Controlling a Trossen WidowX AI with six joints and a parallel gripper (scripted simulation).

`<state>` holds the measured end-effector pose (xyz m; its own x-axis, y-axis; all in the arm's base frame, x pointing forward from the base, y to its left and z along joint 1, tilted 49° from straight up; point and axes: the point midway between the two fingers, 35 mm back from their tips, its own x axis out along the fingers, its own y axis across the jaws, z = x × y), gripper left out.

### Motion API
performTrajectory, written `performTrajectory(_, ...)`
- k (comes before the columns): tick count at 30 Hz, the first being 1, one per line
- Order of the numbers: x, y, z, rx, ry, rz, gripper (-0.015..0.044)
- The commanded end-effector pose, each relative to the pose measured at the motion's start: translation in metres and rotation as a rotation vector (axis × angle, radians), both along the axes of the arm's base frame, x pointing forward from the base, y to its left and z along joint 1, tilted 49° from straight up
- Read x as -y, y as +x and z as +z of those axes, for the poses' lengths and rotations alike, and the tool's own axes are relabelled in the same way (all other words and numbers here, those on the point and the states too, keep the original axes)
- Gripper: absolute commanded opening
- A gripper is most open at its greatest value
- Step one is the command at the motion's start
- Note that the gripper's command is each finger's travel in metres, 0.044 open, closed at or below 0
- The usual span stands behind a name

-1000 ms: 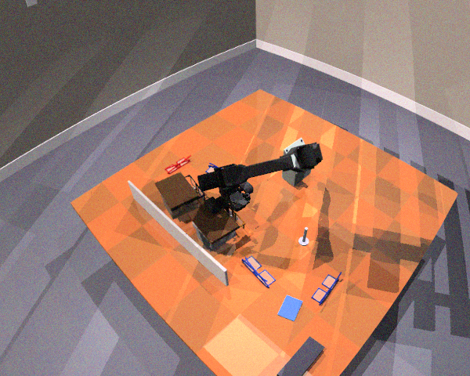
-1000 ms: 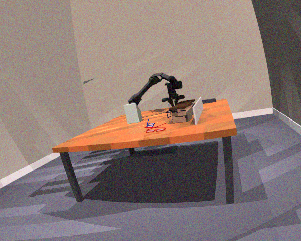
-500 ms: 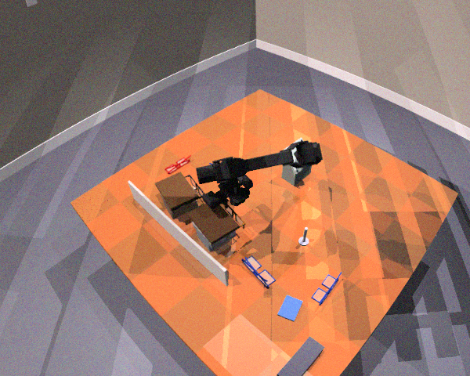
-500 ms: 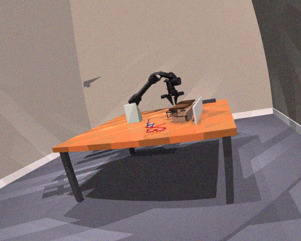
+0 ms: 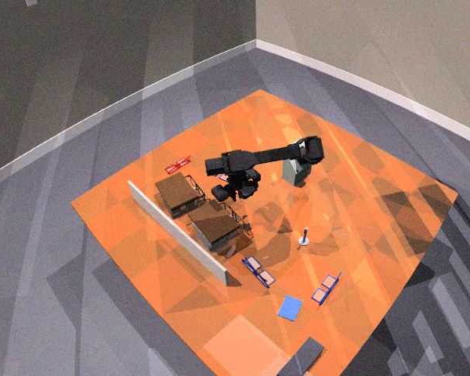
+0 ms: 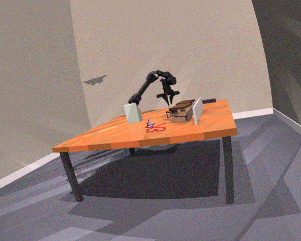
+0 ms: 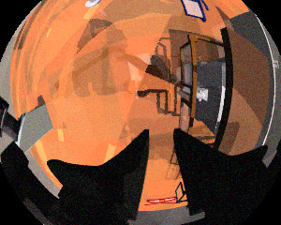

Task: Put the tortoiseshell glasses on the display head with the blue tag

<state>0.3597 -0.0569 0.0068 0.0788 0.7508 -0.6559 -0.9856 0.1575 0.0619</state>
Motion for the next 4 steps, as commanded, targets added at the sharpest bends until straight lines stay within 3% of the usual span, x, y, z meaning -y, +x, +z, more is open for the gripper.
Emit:
performTrajectory(1, 0.0013, -0.0153, 0.0036, -0.003, -0.004, 0.008, 0.0107)
performTrajectory(4, 0.0026, -0.0217, 0.0058, -0.003, -0.004, 0.008, 0.0107)
